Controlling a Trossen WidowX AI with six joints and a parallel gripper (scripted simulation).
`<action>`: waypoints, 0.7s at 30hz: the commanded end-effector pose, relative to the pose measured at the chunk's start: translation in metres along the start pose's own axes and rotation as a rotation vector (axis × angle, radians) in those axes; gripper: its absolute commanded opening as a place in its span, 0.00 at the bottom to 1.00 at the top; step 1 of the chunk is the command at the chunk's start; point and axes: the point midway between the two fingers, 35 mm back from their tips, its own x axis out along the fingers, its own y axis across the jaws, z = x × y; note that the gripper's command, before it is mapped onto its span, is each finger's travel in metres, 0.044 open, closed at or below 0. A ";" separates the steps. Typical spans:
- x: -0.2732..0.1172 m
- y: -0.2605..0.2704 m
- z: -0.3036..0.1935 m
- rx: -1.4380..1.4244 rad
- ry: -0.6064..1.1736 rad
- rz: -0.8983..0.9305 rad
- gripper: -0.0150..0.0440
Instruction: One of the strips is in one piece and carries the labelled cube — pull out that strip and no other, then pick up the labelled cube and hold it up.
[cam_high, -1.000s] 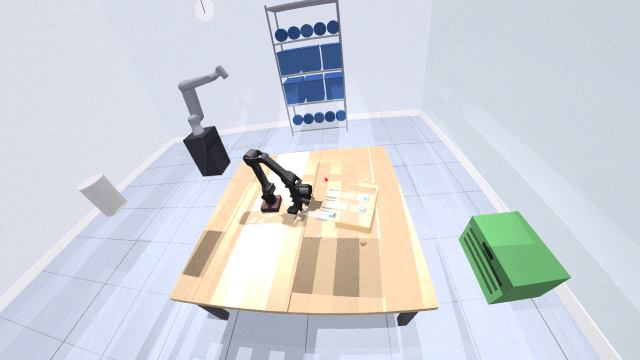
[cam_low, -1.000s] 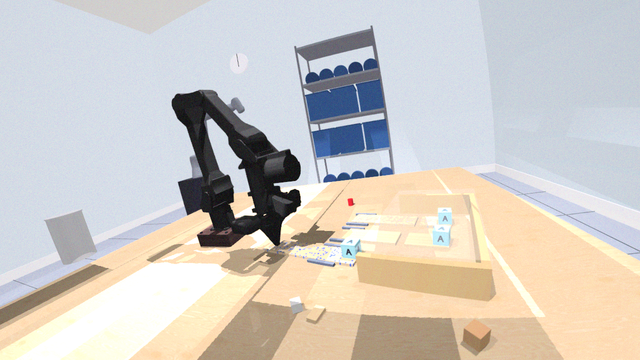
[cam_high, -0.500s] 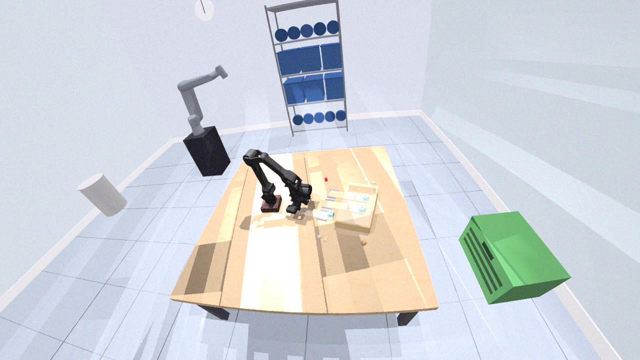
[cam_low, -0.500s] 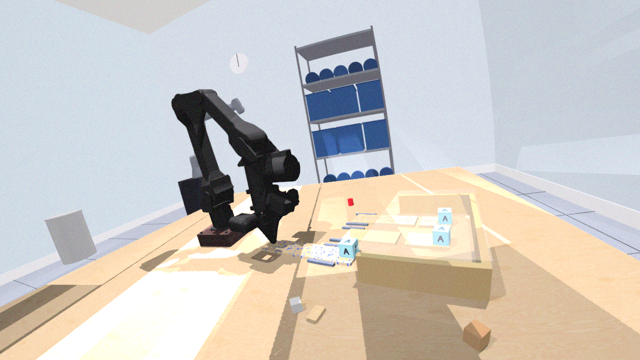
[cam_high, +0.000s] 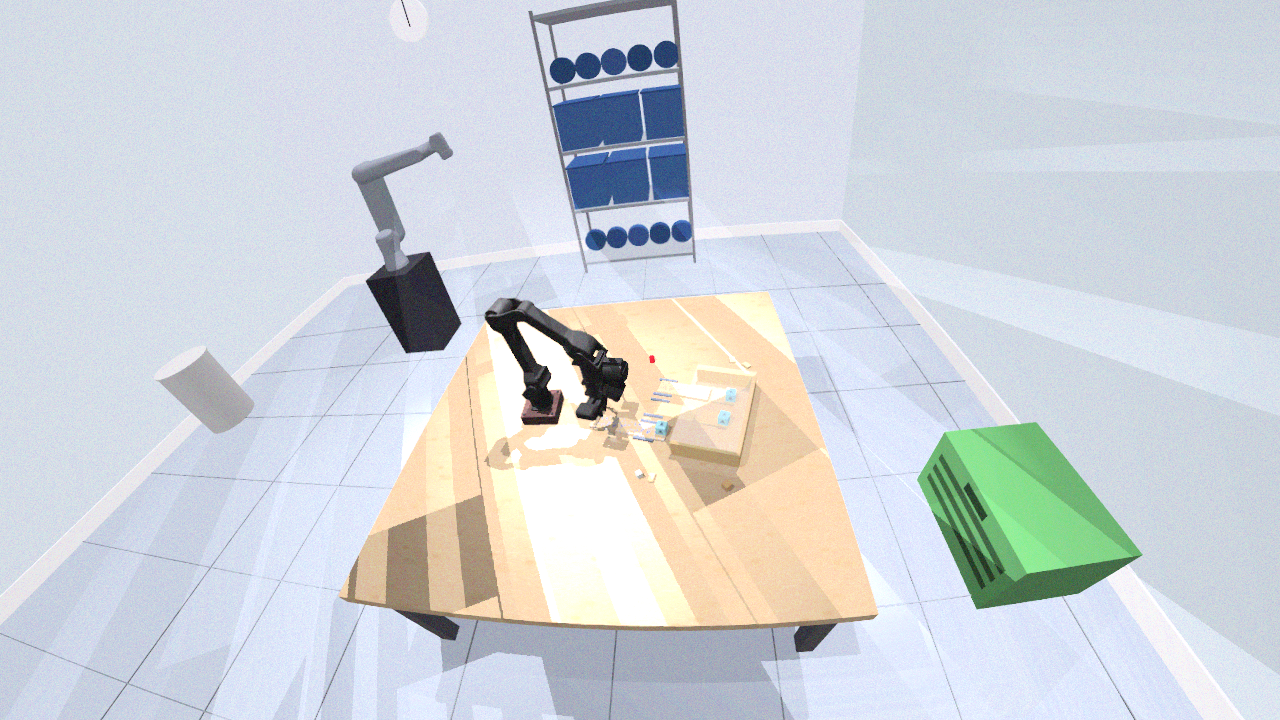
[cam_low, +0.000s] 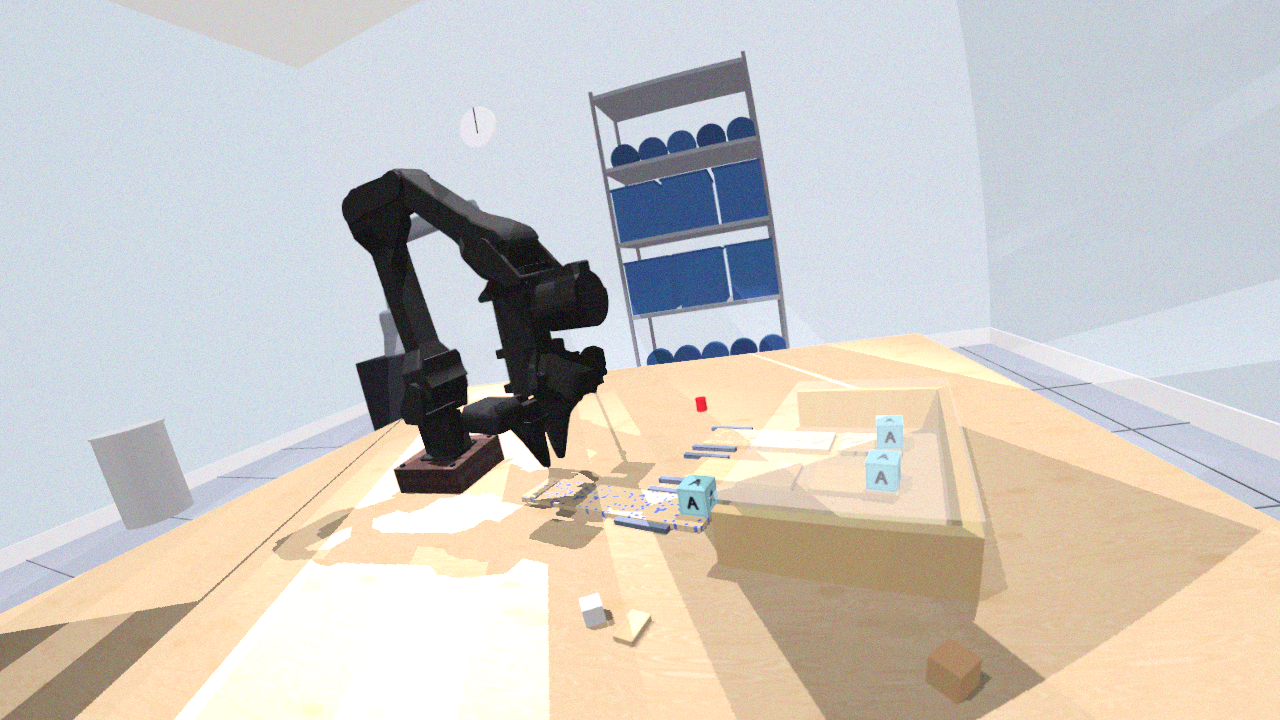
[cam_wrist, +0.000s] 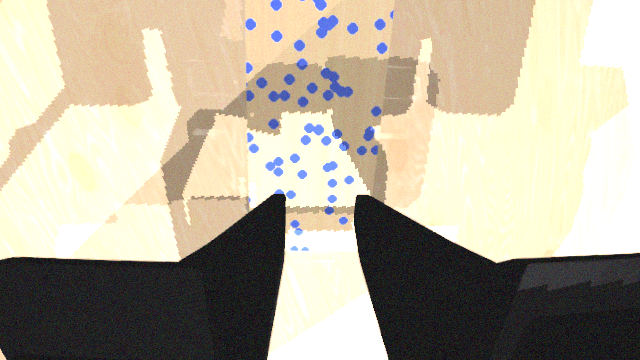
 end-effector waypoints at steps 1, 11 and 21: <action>-0.002 0.001 0.015 -0.014 0.001 0.002 0.61; -0.007 0.002 0.049 -0.014 -0.001 0.003 1.00; -0.012 0.001 0.082 -0.014 -0.004 0.002 1.00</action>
